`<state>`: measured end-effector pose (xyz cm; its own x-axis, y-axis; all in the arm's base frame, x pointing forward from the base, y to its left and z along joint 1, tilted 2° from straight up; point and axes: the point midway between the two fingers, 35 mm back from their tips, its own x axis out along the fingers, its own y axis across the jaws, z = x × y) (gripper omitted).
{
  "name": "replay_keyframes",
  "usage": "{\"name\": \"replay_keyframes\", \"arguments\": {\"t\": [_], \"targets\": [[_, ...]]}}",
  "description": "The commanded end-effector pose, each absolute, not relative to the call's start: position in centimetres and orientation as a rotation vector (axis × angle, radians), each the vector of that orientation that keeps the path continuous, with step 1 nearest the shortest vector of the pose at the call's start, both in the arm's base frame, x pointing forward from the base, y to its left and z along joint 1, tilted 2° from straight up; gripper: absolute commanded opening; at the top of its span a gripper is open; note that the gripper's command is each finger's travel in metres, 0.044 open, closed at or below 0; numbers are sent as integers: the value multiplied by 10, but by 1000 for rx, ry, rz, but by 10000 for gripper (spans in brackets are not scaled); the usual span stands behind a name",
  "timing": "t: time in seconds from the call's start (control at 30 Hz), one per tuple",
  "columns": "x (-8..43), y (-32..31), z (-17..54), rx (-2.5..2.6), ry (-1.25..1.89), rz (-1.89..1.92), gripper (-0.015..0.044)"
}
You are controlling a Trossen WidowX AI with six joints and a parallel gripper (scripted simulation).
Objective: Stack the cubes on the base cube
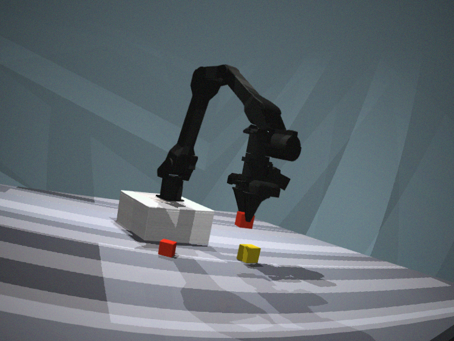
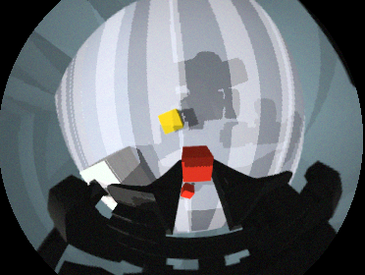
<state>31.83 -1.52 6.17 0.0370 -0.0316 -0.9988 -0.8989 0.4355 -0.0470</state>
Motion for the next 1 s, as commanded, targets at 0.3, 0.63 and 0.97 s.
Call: {"name": "replay_keyframes", "arguments": {"t": [0.3,0.63,0.97], "targets": [[319,19,48,-750,1429,686,105],[319,41,39,-632,1463,564,105],[318,57,33,-542,1483,470,105]]}}
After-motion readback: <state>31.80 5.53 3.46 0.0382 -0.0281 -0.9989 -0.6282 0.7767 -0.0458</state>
